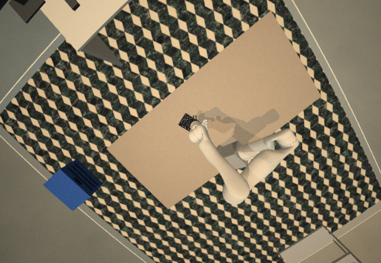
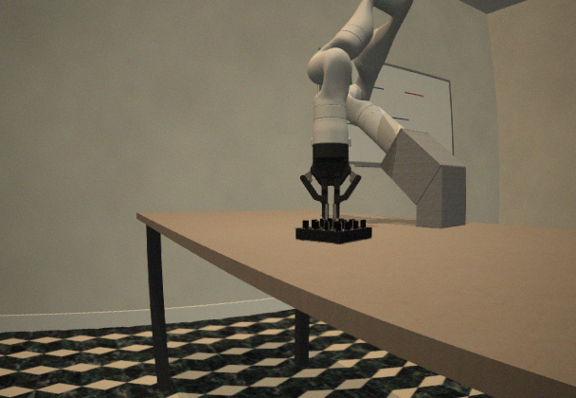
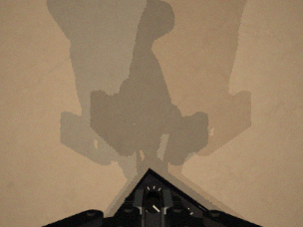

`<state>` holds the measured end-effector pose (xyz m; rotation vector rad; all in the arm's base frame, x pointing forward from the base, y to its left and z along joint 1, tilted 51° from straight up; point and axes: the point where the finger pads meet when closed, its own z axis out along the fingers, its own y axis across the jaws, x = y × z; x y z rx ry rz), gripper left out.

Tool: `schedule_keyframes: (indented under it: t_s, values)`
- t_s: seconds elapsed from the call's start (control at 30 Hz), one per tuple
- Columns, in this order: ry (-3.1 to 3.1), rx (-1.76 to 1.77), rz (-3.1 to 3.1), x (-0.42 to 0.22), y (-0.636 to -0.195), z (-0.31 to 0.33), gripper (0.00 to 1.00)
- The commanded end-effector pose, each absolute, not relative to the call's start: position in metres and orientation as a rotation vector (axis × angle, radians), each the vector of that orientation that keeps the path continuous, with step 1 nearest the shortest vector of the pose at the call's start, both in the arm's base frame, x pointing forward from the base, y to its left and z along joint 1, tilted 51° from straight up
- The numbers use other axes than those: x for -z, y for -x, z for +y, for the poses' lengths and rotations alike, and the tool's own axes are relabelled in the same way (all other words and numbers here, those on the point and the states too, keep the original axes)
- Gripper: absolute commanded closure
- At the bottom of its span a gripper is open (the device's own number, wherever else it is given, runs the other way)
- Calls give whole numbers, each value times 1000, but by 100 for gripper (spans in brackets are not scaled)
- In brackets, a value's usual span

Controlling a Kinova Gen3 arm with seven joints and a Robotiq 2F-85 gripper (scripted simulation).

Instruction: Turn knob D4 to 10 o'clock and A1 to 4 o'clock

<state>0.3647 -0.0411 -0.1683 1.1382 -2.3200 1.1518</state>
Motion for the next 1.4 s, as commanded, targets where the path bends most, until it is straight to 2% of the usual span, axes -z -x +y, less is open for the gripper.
schedule_keyframes:
  t_s: [0.0,1.37]
  values:
    - [-1106,-1167,-2343,168,-365,-41,92]
    - [-724,-1273,-2600,168,-364,-41,92]
